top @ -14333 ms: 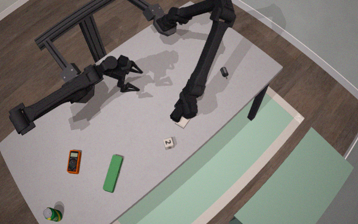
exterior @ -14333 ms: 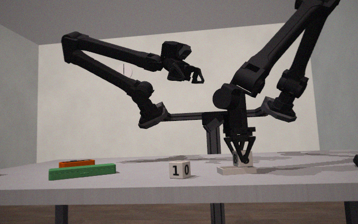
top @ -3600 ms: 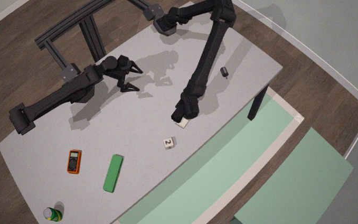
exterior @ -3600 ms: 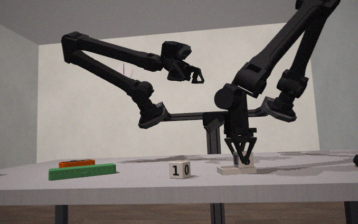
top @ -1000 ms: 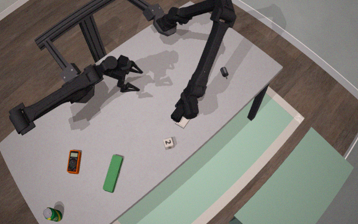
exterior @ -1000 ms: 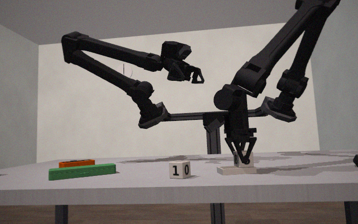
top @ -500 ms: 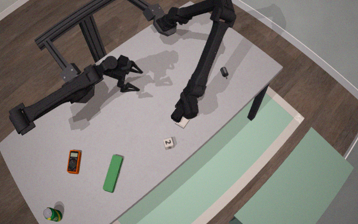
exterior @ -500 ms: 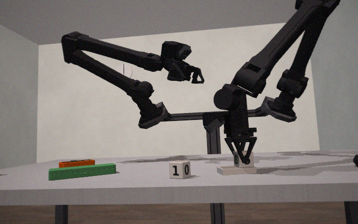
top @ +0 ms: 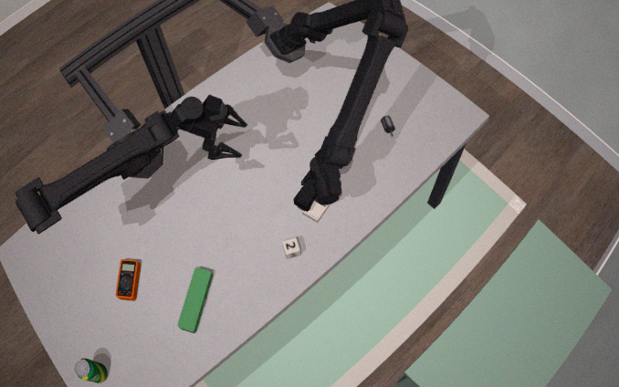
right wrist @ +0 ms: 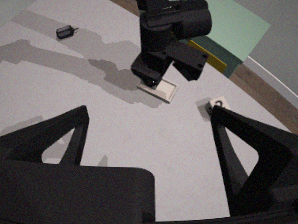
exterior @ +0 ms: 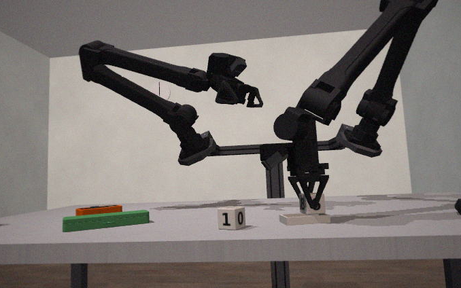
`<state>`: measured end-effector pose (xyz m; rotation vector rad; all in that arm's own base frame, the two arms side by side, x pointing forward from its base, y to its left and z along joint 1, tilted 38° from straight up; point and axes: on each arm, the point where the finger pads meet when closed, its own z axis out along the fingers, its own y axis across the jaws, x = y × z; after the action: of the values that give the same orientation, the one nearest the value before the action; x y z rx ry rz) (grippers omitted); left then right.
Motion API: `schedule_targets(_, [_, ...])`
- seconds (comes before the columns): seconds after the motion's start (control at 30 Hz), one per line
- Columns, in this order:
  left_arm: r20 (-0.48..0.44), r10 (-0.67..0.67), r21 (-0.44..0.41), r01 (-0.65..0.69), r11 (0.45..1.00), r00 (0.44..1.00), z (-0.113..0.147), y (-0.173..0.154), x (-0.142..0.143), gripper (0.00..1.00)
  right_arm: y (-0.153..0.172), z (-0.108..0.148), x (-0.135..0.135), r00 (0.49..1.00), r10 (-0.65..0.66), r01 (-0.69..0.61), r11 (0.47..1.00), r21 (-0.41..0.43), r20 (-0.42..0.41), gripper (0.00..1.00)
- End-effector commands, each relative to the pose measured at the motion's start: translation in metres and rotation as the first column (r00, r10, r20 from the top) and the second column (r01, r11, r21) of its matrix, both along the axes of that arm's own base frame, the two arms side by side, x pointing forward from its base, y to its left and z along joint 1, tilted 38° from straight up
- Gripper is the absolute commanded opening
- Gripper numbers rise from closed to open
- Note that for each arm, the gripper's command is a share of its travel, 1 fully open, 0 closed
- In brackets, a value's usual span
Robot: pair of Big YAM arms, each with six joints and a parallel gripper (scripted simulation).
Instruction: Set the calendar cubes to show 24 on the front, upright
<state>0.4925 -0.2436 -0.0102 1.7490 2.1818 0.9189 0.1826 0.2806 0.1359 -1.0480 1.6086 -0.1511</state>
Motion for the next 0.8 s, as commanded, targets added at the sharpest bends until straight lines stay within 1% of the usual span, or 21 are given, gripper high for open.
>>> schedule_targets(0.0, [0.021, -0.005, -0.015, 0.005, 1.0, 1.0, 0.012, -0.006, 0.003, 0.4, 0.004, 0.003, 0.0, 1.0, 0.004, -0.004, 1.0, 0.01, 0.006, 1.0])
schedule_targets(0.03, [0.021, -0.005, -0.015, 0.005, 1.0, 1.0, 0.012, -0.006, 0.003, 0.4, 0.004, 0.003, 0.0, 1.0, 0.004, -0.004, 1.0, 0.01, 0.006, 1.0])
schedule_targets(0.07, [0.018, -0.013, -0.012, 0.014, 1.0, 1.0, 0.016, -0.013, 0.003, 0.4, 0.004, 0.003, 0.0, 1.0, 0.004, -0.004, 1.0, 0.01, 0.006, 1.0])
schedule_targets(0.17, [0.018, -0.017, -0.004, 0.017, 1.0, 1.0, 0.015, -0.008, 0.009, 0.4, 0.004, 0.003, 0.0, 1.0, 0.004, -0.004, 1.0, 0.01, 0.006, 1.0])
schedule_targets(0.23, [0.017, -0.002, -0.003, 0.002, 1.0, 1.0, 0.008, 0.004, 0.011, 0.4, 0.004, 0.003, 0.0, 1.0, 0.004, -0.004, 1.0, 0.01, 0.006, 1.0])
schedule_targets(0.27, [0.003, -0.002, 0.007, 0.002, 1.0, 1.0, -0.003, 0.007, 0.01, 0.4, 0.004, 0.003, 0.0, 1.0, 0.004, -0.004, 1.0, 0.01, 0.006, 1.0])
schedule_targets(0.3, [0.001, -0.003, 0.008, 0.003, 1.0, 1.0, -0.007, 0.008, 0.011, 0.4, 0.004, 0.003, 0.0, 1.0, 0.004, -0.004, 1.0, 0.01, 0.006, 1.0])
schedule_targets(0.37, [0.001, -0.003, 0.008, 0.003, 1.0, 1.0, -0.007, 0.008, 0.011, 0.4, 0.004, 0.003, 0.0, 1.0, 0.004, -0.004, 1.0, 0.01, 0.006, 1.0])
schedule_targets(0.4, [0.006, -0.016, -0.003, 0.016, 1.0, 1.0, -0.006, -0.002, 0.013, 0.4, 0.004, 0.003, 0.0, 1.0, 0.004, -0.004, 1.0, 0.01, 0.006, 1.0])
schedule_targets(0.43, [-0.009, -0.002, 0.001, 0.002, 1.0, 1.0, -0.008, 0.006, 0.015, 0.4, 0.004, 0.003, 0.0, 1.0, 0.004, -0.004, 1.0, 0.01, 0.006, 1.0])
schedule_targets(0.47, [-0.003, -0.001, -0.006, 0.001, 1.0, 1.0, -0.009, 0.006, 0.018, 0.4, 0.004, 0.003, 0.0, 1.0, 0.004, -0.004, 1.0, 0.01, 0.006, 1.0])
schedule_targets(0.5, [-0.014, 0.0, 0.002, 0.0, 1.0, 1.0, -0.015, 0.011, 0.013, 0.4, 0.004, 0.003, 0.0, 1.0, 0.004, -0.004, 1.0, 0.01, 0.006, 1.0])
schedule_targets(0.57, [-0.011, 0.012, -0.006, -0.012, 1.0, 1.0, -0.02, 0.012, 0.013, 0.4, 0.004, 0.003, 0.0, 1.0, 0.004, -0.004, 1.0, 0.01, 0.006, 1.0])
schedule_targets(0.6, [-0.012, 0.014, -0.01, -0.014, 1.0, 1.0, -0.017, 0.01, 0.017, 0.4, 0.004, 0.003, 0.0, 1.0, 0.004, -0.004, 1.0, 0.01, 0.006, 1.0])
schedule_targets(0.77, [-0.014, 0.015, -0.011, -0.016, 1.0, 1.0, -0.017, 0.01, 0.017, 0.4, 0.004, 0.003, 0.0, 1.0, 0.004, -0.004, 1.0, 0.01, 0.006, 1.0])
